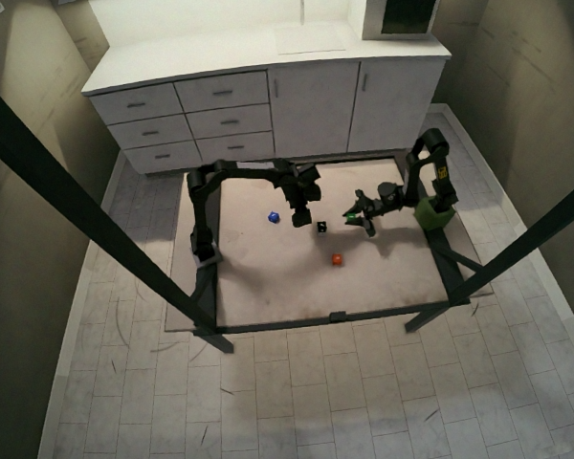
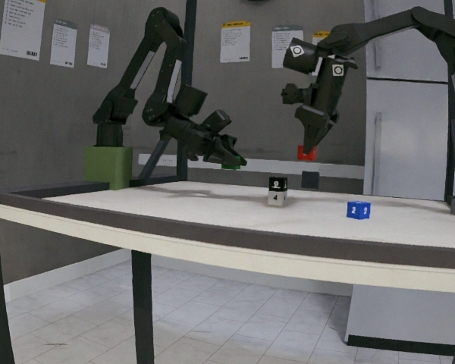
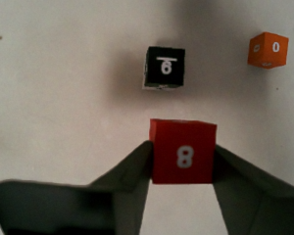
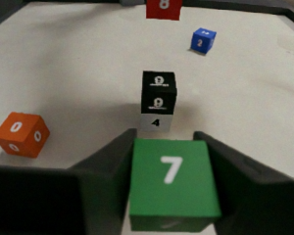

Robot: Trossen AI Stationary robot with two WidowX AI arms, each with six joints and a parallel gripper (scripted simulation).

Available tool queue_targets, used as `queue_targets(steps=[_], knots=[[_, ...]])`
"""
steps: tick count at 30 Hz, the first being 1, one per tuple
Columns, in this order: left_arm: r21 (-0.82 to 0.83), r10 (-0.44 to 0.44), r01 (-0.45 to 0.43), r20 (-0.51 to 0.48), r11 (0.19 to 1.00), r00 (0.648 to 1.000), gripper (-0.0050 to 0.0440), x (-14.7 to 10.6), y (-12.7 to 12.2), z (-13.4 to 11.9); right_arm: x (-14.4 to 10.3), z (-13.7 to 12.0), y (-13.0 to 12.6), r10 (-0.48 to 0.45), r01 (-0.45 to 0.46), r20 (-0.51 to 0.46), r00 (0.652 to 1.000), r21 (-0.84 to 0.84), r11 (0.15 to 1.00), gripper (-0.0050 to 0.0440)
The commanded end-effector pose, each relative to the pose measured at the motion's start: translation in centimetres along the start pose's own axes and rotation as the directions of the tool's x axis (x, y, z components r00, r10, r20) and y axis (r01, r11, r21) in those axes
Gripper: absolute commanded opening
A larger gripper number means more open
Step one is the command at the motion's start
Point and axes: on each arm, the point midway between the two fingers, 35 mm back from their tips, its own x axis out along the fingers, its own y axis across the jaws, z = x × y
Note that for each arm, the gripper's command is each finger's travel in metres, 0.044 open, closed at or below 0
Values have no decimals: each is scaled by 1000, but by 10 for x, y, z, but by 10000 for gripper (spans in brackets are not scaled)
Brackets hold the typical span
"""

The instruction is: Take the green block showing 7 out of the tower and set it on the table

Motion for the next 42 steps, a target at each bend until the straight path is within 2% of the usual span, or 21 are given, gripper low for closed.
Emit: queue_targets(steps=[1,4,7,14,19,20,28,31,33,35,38,42], knots=[[7,3,-3,27,1000,1000,-50,-8,-1,5,-7,8,0,-2,2,31,1000,5,1000,-50],[7,3,-3,27,1000,1000,-50,-8,-1,5,-8,8,0,-1,1,32,999,5,1000,-50],[7,3,-3,27,1000,1000,-50,-8,-1,5,0,-5,0,-2,2,5,1000,5,1000,-50],[7,3,-3,27,1000,1000,-50,-8,-1,5,22,-51,0,-4,4,-53,999,5,1000,-50],[7,3,-3,27,1000,1000,-50,-8,-1,5,24,-58,0,-4,4,-62,998,4,1000,-50],[7,3,-3,27,1000,1000,-50,-8,-1,5,24,-57,0,-4,4,-60,998,4,1000,24],[7,3,-3,27,1000,1000,-50,-8,-1,5,23,-57,0,-4,4,-61,998,4,1000,216],[7,3,-3,27,1000,1000,-50,-8,-1,5,14,-49,1,-3,4,-50,999,5,1000,288],[7,3,-3,27,1000,1000,-50,-8,-1,5,-2,-45,1,-4,4,-53,999,5,1000,336],[7,3,-3,27,1000,1000,-50,-8,-1,5,-2,-45,1,-4,4,-53,999,5,1000,336],[7,3,-3,27,1000,1000,-50,-8,-1,5,-32,-38,1,-4,4,-58,998,5,1000,400],[7,3,-3,27,1000,1000,-50,-8,-1,5,-48,-36,1,-4,4,-61,998,5,1000,400]])
